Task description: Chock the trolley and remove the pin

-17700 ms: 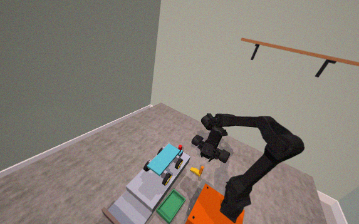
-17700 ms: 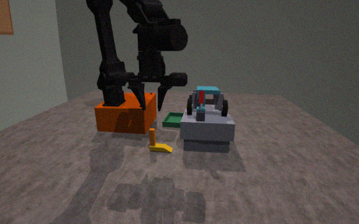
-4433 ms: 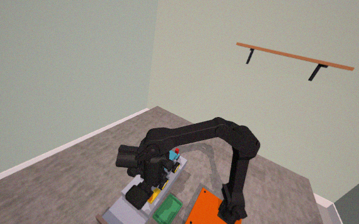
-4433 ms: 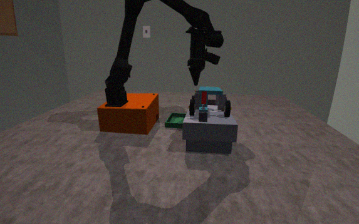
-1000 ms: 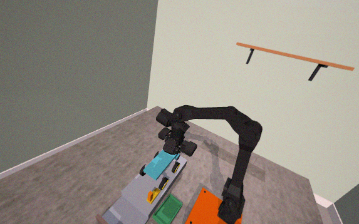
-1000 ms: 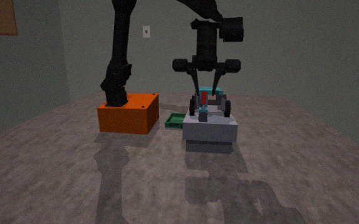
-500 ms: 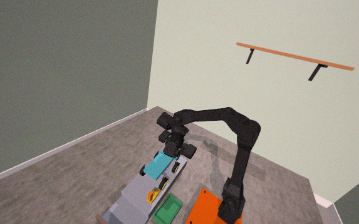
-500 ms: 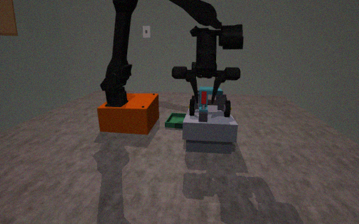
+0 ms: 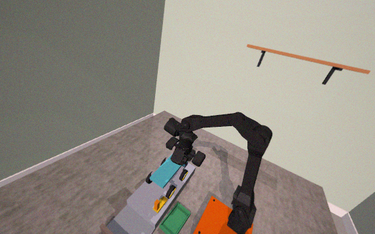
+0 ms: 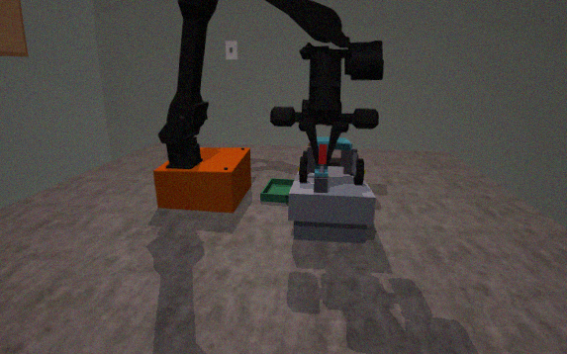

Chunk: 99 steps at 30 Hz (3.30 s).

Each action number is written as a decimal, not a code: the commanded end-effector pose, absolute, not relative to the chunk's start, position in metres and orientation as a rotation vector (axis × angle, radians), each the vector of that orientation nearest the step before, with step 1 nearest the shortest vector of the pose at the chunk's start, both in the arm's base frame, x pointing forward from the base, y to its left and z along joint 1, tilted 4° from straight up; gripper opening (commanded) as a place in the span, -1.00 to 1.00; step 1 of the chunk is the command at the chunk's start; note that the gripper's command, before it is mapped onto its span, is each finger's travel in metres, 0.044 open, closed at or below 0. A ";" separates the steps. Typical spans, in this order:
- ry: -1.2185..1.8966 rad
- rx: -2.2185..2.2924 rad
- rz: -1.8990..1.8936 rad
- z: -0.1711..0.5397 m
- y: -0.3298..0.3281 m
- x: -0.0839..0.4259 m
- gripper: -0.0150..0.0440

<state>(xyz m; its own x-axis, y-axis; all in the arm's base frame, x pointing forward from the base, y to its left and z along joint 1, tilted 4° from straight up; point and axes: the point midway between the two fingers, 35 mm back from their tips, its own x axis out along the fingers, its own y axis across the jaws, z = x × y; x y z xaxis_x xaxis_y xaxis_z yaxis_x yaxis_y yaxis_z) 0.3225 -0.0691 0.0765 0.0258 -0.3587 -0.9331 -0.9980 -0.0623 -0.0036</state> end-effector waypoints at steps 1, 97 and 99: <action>1.432 -1.531 1.043 0.077 -0.069 0.323 -0.38; 1.438 -1.537 1.050 0.126 -0.090 0.306 -0.49; 1.438 -1.536 1.051 0.126 -0.091 0.299 -0.49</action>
